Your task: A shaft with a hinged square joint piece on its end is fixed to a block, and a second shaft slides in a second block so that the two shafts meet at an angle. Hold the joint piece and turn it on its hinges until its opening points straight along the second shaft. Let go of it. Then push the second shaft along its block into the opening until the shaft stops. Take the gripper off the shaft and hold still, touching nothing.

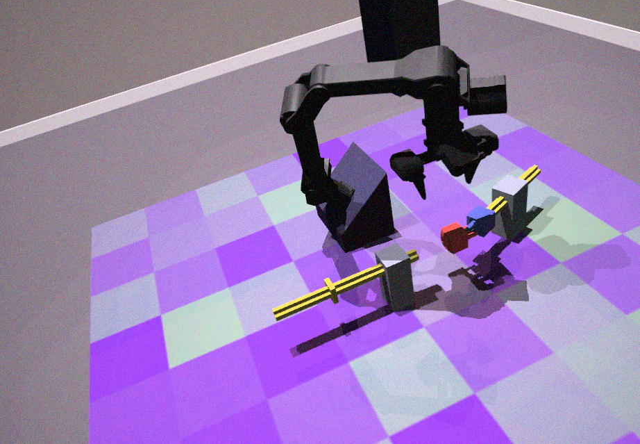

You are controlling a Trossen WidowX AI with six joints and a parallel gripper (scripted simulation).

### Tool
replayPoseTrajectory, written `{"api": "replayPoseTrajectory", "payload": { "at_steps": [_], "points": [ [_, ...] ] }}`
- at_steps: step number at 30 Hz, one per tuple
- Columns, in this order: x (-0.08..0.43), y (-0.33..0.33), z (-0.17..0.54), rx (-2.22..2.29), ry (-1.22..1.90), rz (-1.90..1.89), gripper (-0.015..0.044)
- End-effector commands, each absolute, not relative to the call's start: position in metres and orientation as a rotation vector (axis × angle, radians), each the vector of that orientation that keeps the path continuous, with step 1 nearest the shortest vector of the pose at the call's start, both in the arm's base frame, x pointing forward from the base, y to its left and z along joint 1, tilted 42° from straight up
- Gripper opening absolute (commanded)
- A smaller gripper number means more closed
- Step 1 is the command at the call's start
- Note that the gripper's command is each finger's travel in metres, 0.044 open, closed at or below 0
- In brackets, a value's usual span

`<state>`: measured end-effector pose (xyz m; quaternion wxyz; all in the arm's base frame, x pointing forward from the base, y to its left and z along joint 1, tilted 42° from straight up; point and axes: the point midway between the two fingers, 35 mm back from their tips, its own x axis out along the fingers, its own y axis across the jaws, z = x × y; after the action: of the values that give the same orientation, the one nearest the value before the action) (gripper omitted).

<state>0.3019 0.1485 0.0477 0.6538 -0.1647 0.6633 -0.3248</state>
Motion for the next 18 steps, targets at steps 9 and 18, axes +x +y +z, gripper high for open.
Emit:
{"api": "replayPoseTrajectory", "payload": {
  "at_steps": [9,18],
  "points": [
    [0.302,0.124,0.054,-0.012,1.432,-0.898,0.044],
    [0.301,0.102,0.058,0.295,1.34,-1.043,0.044]
  ]
}}
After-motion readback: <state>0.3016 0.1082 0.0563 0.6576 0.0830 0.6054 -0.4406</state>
